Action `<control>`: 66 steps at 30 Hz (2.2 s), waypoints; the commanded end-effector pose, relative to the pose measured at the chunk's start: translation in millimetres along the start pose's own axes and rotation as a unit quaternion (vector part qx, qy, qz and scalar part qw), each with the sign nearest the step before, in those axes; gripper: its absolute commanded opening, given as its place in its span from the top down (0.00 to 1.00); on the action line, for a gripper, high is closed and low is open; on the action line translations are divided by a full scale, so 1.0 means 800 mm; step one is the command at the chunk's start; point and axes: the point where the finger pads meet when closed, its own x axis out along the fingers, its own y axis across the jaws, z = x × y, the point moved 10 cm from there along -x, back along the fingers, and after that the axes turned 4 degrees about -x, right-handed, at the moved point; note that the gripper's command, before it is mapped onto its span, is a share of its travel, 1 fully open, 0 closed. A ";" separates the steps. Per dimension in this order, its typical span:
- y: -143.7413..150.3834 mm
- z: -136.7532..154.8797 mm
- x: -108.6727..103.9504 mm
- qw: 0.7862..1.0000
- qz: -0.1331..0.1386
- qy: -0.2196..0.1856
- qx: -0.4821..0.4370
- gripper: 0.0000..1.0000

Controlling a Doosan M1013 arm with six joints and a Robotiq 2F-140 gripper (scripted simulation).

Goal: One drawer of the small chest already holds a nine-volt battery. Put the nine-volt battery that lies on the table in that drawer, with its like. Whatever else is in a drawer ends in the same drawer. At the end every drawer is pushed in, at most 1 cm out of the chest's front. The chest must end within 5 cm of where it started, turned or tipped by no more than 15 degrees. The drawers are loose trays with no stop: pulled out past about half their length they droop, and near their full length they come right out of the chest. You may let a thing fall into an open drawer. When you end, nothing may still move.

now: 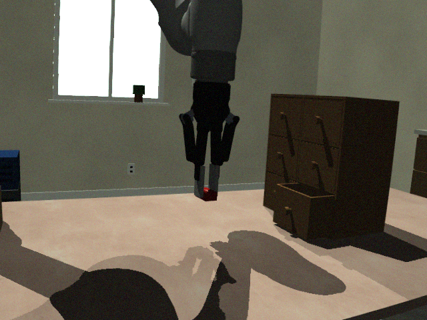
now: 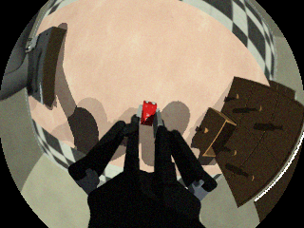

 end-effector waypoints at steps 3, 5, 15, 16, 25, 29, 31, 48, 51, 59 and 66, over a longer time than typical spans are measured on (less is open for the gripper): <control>0.005 -0.001 -0.007 1.000 0.004 0.001 0.000 0.86; 0.005 -0.001 -0.007 1.000 0.004 0.001 0.000 0.86; 0.005 -0.001 -0.007 1.000 0.004 0.001 0.000 0.86; 0.005 -0.001 -0.007 1.000 0.004 0.001 0.002 0.86; 0.018 0.000 -0.007 0.991 0.004 0.001 0.135 0.86; 0.034 0.000 -0.007 0.960 0.004 0.003 0.280 0.86; 0.043 0.000 -0.007 0.943 0.005 0.005 0.334 0.86; 0.082 -0.002 -0.007 0.692 0.002 0.008 0.722 0.86; 0.083 -0.003 -0.009 0.674 0.002 0.004 0.739 0.86; 0.082 -0.003 -0.026 0.674 0.002 0.004 0.739 0.86; 0.082 -0.003 -0.044 0.674 0.002 0.004 0.739 0.86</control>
